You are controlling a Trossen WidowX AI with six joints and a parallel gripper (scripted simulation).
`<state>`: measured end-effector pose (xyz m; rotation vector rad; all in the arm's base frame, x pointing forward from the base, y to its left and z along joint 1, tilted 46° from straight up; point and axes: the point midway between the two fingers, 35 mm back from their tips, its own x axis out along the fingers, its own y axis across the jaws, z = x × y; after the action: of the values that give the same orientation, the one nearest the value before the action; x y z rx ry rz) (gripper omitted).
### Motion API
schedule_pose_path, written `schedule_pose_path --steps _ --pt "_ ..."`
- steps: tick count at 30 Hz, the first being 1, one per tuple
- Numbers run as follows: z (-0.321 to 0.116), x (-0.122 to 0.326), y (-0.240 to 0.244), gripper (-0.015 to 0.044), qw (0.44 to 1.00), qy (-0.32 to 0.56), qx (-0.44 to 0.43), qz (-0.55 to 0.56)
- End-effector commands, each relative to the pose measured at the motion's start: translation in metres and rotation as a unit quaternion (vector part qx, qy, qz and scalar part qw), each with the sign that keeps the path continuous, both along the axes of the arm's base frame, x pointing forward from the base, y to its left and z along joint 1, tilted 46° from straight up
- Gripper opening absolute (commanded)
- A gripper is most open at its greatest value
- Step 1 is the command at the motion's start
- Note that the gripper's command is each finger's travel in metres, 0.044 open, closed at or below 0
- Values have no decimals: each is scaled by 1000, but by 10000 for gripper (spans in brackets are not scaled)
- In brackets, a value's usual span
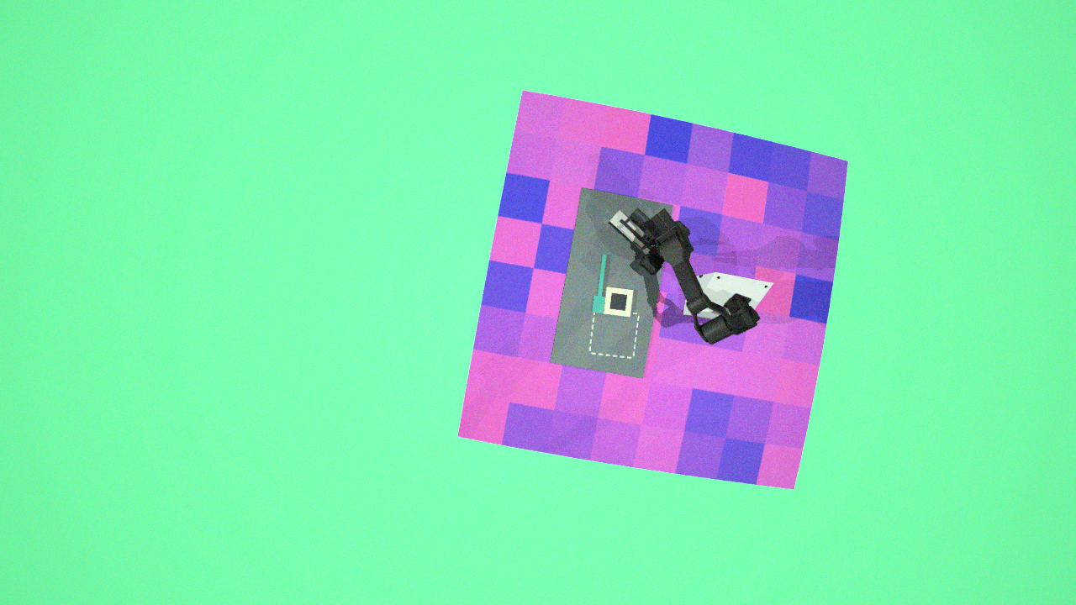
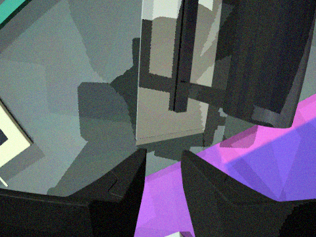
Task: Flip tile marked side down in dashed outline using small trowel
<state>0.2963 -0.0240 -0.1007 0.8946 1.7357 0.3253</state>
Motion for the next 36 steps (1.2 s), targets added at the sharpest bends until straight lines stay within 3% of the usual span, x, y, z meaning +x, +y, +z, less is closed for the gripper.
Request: schedule_pose_path --steps 1,16,20,32,36 --pt "2 0 -1 100 1000 -1 -2 6" --pt "2 0 1 100 1000 1 0 3" --pt "2 0 1 0 1000 1 0 3" --pt "2 0 1 0 1000 1 0 3" --pt "2 0 1 100 1000 1 0 3"
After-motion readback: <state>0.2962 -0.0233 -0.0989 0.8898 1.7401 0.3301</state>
